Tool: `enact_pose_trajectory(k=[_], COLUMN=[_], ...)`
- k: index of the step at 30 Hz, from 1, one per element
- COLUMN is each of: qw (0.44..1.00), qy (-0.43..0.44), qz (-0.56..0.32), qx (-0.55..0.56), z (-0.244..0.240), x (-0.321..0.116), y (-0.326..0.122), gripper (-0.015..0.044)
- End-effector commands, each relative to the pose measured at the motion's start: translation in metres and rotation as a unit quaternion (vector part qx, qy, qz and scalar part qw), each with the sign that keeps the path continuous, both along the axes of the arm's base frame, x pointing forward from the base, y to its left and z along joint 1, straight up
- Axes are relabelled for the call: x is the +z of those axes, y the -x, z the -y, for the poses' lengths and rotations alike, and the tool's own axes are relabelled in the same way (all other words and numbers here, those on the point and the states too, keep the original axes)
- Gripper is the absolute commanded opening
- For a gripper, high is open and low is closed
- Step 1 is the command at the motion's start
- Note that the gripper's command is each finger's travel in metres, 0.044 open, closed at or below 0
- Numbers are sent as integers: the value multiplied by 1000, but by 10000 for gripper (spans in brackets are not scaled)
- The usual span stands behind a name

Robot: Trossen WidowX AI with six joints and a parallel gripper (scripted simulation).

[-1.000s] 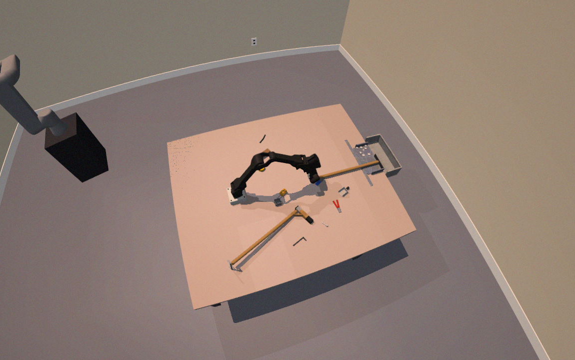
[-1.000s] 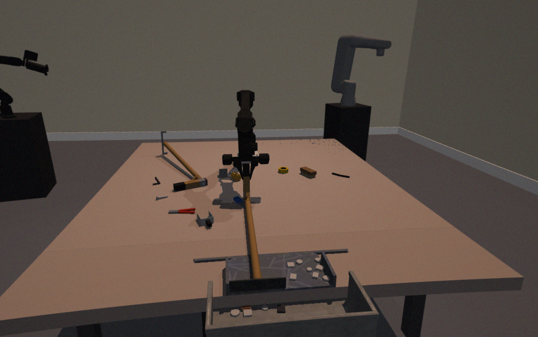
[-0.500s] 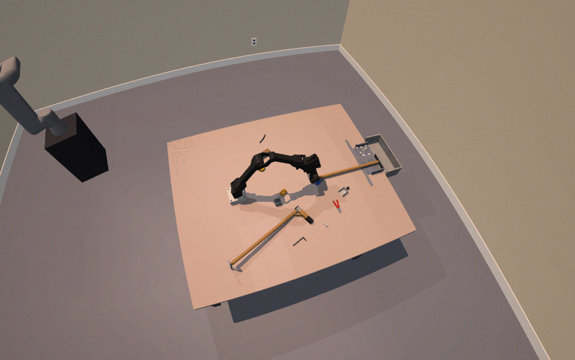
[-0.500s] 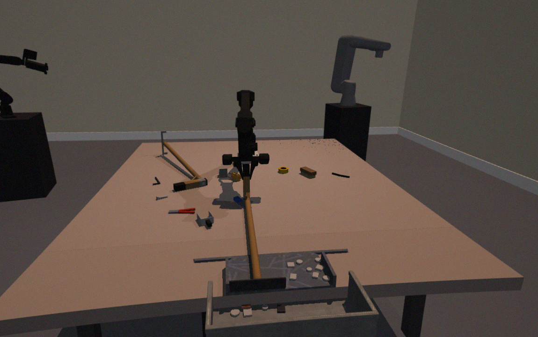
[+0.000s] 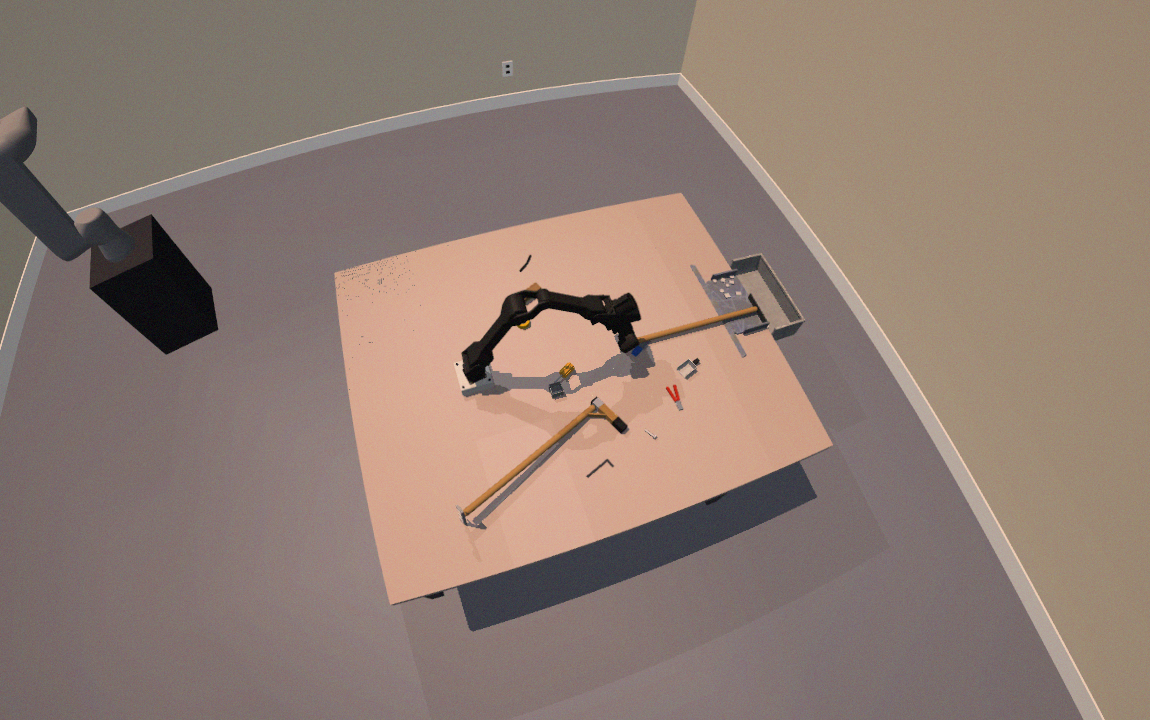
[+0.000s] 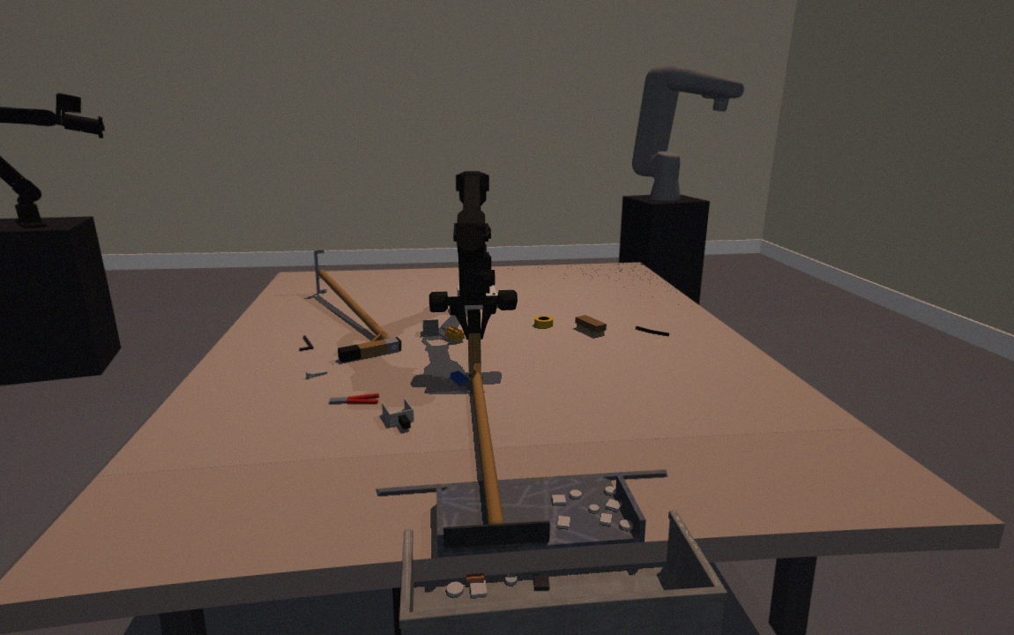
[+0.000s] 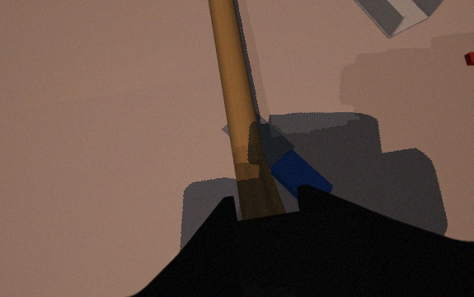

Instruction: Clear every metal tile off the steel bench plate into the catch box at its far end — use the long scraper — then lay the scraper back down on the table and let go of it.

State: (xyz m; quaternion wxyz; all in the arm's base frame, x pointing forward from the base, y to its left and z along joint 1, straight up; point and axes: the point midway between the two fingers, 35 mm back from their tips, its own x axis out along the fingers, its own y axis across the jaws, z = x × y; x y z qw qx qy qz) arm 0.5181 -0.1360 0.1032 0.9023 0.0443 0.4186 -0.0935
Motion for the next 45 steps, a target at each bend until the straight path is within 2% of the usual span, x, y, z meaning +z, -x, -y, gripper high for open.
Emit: enact_pose_trajectory(k=[1, 45], qw=[1000, 1000], qy=[0, 1], qz=[1, 3], qx=[0, -1], z=[-1, -8], x=[3, 13], y=[6, 58], gripper=[0, 0])
